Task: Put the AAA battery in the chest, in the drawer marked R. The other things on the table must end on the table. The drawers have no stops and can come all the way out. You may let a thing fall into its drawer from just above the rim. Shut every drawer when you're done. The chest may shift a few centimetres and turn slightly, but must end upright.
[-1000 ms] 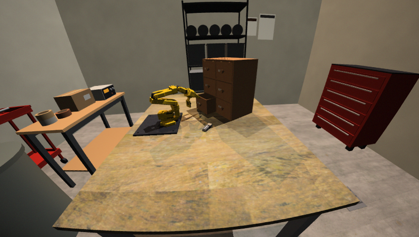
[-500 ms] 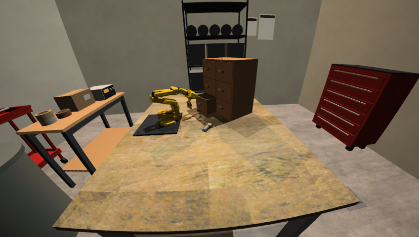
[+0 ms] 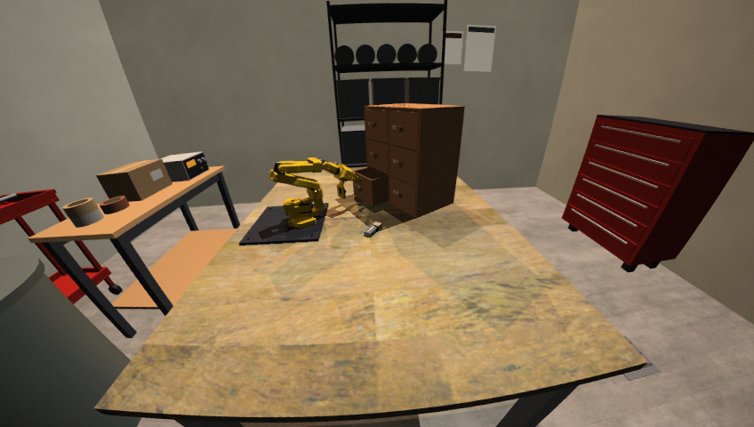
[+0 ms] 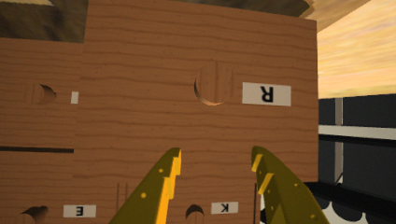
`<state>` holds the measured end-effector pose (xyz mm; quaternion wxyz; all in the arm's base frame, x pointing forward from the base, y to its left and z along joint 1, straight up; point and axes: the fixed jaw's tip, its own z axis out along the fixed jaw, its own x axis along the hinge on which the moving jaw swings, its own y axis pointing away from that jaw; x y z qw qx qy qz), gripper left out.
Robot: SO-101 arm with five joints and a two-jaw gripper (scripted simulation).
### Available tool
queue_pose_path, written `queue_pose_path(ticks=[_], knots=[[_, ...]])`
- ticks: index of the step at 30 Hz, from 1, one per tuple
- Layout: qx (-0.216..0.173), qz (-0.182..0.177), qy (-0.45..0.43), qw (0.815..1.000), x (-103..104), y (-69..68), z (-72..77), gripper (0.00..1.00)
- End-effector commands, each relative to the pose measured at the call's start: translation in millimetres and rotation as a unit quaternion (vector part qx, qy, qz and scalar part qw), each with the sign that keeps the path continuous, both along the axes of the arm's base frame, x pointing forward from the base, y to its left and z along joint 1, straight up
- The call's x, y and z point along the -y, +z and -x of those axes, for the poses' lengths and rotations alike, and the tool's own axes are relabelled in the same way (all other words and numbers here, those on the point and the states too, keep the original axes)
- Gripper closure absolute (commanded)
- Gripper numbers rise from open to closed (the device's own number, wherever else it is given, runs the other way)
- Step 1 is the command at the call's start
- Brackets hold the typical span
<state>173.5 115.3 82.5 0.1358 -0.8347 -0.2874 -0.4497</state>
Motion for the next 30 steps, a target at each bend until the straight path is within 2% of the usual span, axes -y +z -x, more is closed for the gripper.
queue_pose_path(ticks=[1,6,9,23,26,30], knots=[[-0.011,0.004,-0.005,1.000,2,-6.8,0.5,0.79],[-0.011,0.004,-0.005,1.000,2,-6.8,0.5,0.79],[-0.014,0.005,-0.007,1.000,2,-17.2,-0.4,0.79],[-0.014,0.005,-0.007,1.000,2,-17.2,-0.4,0.79],[-0.016,0.006,-0.009,1.000,3,-27.3,-0.2,0.79],[-0.016,0.006,-0.009,1.000,3,-27.3,-0.2,0.79]])
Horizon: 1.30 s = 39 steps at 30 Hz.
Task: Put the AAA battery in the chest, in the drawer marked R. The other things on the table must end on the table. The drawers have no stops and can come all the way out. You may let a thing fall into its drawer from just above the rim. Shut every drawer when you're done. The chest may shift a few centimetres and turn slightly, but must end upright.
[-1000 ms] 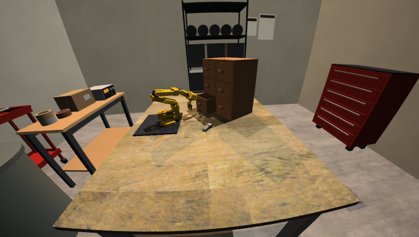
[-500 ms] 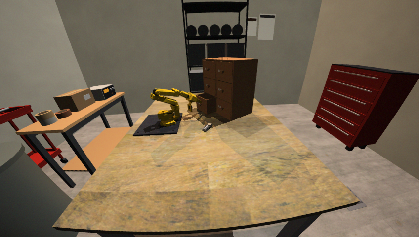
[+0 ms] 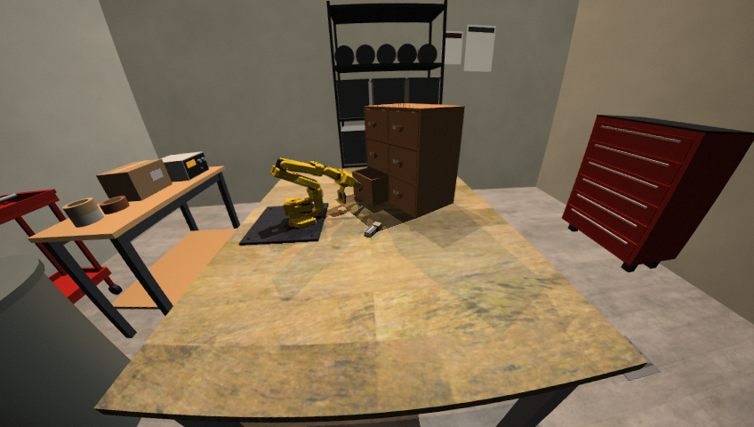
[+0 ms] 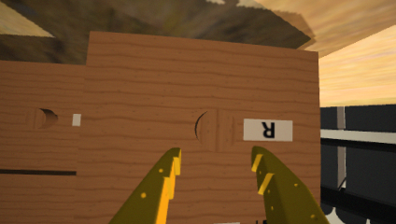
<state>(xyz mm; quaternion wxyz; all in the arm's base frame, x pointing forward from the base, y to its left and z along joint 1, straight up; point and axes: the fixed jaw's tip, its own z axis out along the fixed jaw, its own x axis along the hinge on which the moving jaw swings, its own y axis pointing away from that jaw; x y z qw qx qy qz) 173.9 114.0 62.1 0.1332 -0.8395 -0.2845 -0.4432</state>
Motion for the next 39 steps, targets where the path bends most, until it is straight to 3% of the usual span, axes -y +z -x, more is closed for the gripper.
queue_pose_path(ticks=[1,39], knots=[[-0.009,0.002,-0.005,1.000,2,-6.9,0.2,0.79],[-0.011,0.003,-0.009,1.000,5,-17.5,2.1,0.79]])
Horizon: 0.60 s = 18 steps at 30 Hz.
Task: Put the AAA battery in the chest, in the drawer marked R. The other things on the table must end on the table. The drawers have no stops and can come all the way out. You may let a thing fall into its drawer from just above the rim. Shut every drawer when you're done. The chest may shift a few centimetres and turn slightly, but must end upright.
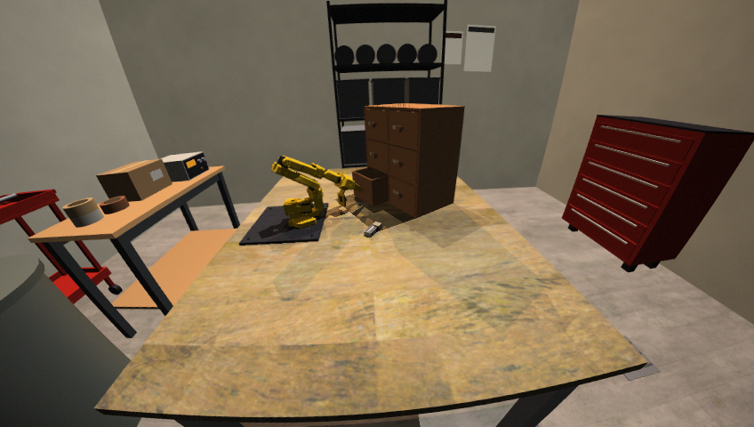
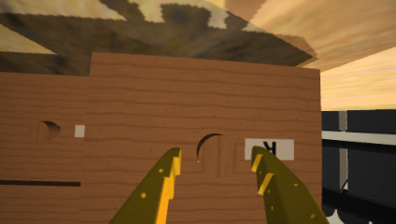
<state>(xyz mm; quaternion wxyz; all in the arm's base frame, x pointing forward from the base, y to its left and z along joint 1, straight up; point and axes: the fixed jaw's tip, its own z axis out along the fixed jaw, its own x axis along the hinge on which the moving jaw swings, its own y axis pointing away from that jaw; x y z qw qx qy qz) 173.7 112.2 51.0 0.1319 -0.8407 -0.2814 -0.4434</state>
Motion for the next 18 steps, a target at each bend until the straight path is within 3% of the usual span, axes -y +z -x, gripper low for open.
queue_pose_path(ticks=[1,18], knots=[[-0.010,0.003,-0.006,1.000,3.2,-6.8,2.0,0.79],[-0.010,0.003,-0.006,1.000,3.8,-8.1,2.5,0.79]])
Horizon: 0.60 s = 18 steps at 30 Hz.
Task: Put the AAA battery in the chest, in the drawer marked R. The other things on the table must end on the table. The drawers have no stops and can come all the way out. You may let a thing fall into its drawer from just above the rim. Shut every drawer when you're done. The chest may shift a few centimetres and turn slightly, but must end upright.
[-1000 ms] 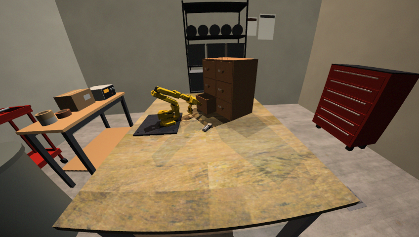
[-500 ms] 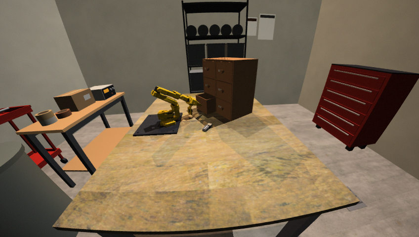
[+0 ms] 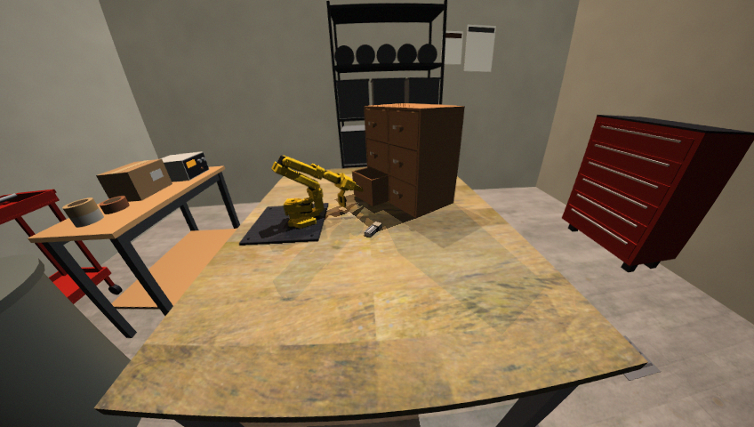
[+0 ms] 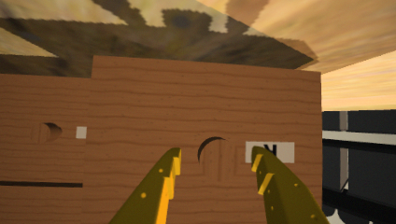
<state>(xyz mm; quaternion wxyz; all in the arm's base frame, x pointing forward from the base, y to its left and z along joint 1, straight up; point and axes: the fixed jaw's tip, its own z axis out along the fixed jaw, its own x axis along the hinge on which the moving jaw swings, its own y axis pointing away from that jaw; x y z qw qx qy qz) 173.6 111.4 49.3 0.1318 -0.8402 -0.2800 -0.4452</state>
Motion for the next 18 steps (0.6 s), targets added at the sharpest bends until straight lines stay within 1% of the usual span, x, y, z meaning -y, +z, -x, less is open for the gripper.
queue_pose_path(ticks=[1,4,18], knots=[[-0.012,0.004,-0.005,1.000,3.1,-6.4,2.4,0.79],[-0.012,0.004,-0.005,1.000,3.1,-6.4,2.4,0.79],[-0.012,0.004,-0.005,1.000,3.1,-6.4,2.4,0.89]])
